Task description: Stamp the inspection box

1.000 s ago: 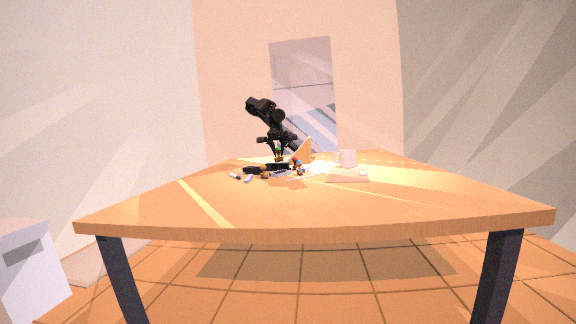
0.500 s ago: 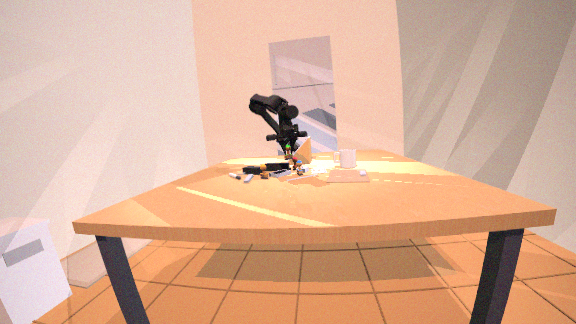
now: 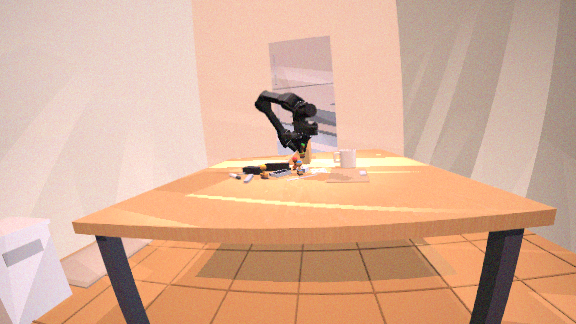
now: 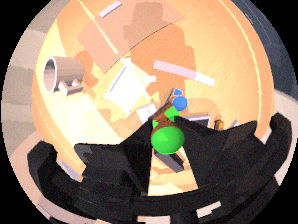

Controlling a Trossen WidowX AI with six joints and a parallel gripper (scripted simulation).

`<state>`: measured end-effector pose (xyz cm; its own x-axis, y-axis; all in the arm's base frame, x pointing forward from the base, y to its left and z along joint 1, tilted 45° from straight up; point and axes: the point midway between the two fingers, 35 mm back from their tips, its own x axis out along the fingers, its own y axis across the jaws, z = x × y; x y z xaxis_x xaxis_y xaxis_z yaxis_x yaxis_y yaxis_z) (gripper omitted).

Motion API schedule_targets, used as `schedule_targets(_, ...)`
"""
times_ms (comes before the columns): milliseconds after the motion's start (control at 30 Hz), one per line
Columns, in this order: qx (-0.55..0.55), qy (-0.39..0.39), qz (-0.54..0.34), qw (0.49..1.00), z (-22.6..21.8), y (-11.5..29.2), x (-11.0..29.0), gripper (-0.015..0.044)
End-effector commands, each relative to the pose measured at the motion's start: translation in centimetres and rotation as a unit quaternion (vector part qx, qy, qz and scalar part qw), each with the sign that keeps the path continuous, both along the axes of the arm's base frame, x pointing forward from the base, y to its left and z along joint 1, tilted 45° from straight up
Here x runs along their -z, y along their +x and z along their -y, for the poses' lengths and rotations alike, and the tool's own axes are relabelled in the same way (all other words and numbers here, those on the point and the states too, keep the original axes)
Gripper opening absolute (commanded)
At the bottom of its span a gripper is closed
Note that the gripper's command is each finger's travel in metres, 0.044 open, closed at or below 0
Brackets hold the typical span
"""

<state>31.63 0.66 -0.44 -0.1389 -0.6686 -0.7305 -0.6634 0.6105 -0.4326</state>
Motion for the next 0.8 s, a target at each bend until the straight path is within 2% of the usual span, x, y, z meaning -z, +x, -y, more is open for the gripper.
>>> schedule_targets(0,-0.043,0.010,-0.043,0.998,-1.3,-0.3,1.3,0.0000)
schedule_targets(400,-0.182,0.033,-0.177,0.967,-4.7,-1.8,4.7,0.0000)
schedule_targets(767,-0.189,0.034,-0.184,0.964,-4.6,-2.0,5.2,0.0000)
